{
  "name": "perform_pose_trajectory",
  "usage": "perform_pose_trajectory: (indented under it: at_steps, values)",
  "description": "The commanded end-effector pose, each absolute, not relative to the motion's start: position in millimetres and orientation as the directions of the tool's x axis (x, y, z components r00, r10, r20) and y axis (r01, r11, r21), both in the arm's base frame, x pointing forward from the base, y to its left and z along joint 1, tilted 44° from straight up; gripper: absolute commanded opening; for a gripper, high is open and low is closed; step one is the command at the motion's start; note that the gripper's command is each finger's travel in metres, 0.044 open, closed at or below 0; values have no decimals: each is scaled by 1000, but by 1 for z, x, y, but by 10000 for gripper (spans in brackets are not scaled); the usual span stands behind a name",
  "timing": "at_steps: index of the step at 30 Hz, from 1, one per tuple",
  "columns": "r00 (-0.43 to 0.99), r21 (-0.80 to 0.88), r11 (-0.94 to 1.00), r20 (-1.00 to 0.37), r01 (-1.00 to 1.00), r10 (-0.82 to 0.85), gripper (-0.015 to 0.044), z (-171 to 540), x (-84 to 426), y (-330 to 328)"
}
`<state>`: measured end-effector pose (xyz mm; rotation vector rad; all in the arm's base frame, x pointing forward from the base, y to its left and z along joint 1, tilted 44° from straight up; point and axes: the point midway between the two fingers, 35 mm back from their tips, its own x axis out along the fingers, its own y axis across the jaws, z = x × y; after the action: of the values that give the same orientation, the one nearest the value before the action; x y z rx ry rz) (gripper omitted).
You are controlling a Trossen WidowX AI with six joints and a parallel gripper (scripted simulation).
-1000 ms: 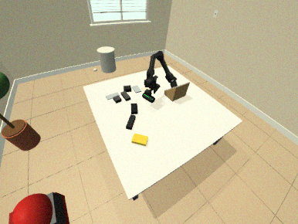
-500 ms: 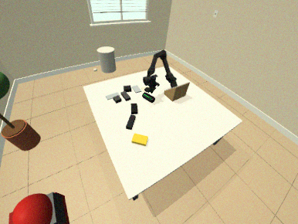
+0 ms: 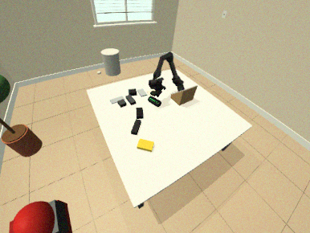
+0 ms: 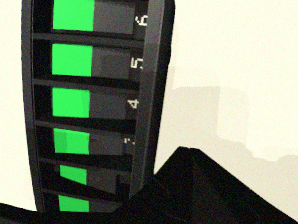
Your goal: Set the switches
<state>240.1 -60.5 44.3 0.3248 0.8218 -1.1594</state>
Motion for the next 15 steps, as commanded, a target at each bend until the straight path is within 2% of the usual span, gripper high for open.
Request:
perform_pose_trajectory:
  at_steps: [1,13,15]
  values:
    - [157,-176,395,-717,902,-679,0,44,240,-60]
    - [156,-176,395,-719,902,-677,315,80,232,-26]
    - [156,-176,395,-719,902,-677,263,80,232,-26]
